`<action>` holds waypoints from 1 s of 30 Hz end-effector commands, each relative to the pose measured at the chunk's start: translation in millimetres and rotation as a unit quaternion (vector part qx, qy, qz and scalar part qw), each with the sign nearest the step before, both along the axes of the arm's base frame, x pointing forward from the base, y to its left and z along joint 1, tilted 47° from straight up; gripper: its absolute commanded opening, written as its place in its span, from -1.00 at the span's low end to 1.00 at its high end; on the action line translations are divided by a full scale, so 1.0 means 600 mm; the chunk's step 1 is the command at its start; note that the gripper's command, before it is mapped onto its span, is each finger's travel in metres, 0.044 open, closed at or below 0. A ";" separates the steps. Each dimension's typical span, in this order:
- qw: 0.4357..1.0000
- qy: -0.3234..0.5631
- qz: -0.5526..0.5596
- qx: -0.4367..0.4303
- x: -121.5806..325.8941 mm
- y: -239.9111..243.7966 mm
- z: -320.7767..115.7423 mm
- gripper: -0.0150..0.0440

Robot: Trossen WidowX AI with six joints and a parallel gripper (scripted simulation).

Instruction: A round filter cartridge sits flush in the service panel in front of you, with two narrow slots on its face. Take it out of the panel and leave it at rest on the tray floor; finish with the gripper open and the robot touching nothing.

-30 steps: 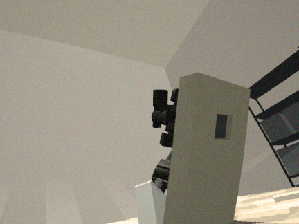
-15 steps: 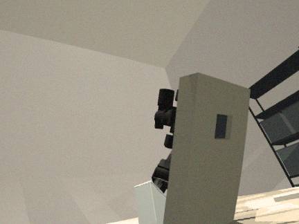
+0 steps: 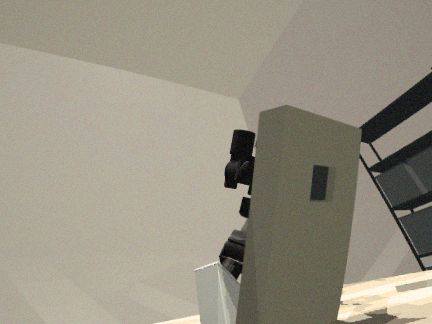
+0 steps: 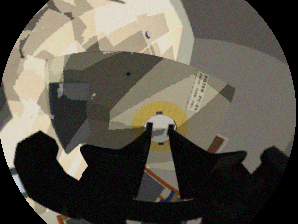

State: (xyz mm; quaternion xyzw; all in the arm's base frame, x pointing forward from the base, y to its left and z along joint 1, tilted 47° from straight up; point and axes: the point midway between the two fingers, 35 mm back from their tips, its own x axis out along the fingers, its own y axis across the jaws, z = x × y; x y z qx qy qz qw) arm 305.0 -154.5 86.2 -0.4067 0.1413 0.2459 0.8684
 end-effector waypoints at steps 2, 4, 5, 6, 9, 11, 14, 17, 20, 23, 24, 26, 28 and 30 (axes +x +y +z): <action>1.000 0.004 -0.002 0.003 -0.002 0.002 -0.005 -0.09; 1.000 0.004 -0.002 0.003 -0.002 0.002 -0.005 -0.09; 1.000 0.004 -0.002 0.003 -0.002 0.002 -0.005 -0.09; 1.000 0.004 -0.002 0.003 -0.002 0.002 -0.005 -0.09; 1.000 0.004 -0.002 0.003 -0.002 0.001 -0.004 -0.09; 1.000 0.004 -0.002 0.003 -0.001 0.001 -0.004 -0.09; 1.000 0.004 -0.002 0.003 -0.001 0.000 -0.003 -0.09; 1.000 0.004 -0.002 0.003 0.000 0.000 -0.002 -0.09; 1.000 0.004 -0.002 0.003 0.001 -0.001 -0.001 -0.09; 1.000 0.004 -0.002 0.003 0.001 -0.001 -0.001 -0.09; 1.000 0.004 -0.002 0.003 0.001 -0.001 -0.001 -0.09; 1.000 0.004 -0.002 0.003 0.002 -0.002 0.000 -0.09; 1.000 0.004 -0.002 0.003 0.002 -0.002 0.000 -0.09; 1.000 0.004 -0.002 0.003 0.002 -0.002 0.000 -0.09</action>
